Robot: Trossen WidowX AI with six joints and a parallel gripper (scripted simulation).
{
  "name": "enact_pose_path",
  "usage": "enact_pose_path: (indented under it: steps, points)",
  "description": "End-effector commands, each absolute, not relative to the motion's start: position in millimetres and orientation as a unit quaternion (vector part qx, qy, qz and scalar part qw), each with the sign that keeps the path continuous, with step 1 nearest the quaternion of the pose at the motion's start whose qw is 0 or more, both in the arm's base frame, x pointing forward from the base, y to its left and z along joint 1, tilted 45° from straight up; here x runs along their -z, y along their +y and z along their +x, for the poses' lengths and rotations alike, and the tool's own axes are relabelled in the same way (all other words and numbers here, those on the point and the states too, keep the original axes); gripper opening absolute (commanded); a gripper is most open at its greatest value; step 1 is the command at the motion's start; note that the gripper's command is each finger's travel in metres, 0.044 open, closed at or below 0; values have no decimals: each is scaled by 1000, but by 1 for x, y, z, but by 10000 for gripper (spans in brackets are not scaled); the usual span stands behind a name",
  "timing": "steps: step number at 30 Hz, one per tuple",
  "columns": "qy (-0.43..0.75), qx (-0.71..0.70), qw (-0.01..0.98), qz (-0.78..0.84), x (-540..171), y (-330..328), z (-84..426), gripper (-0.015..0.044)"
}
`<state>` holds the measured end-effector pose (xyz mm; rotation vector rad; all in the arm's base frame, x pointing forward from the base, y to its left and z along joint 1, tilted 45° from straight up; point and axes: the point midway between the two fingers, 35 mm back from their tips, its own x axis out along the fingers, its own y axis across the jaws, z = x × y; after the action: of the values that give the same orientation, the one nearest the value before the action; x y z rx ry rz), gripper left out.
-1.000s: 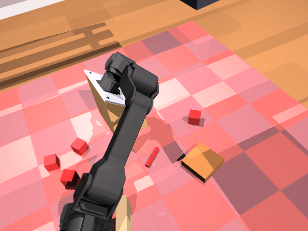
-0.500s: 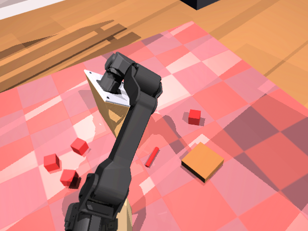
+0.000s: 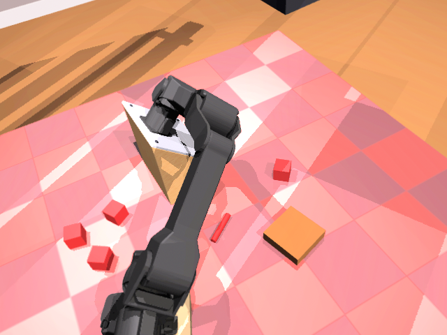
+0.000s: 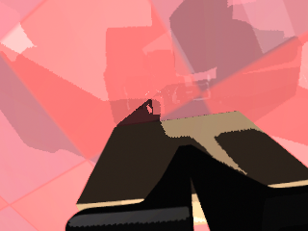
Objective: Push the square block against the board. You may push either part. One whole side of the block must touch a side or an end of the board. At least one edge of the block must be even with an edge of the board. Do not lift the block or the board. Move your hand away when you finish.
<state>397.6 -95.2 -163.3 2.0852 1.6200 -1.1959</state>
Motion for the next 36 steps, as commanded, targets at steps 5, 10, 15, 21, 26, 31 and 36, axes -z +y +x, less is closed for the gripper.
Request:
enact_pose_path:
  steps: [5,10,15,21,26,31,36]
  points:
    - [553,408,122,716,156,-90,403,0]
    - [553,408,122,716,153,-88,405,0]
    - [553,407,122,716,151,-85,407,0]
    - [553,407,122,716,147,-82,409,0]
    - [553,407,122,716,145,-79,411,0]
    - [554,407,121,716,143,-77,412,0]
    - [553,407,122,716,146,-80,410,0]
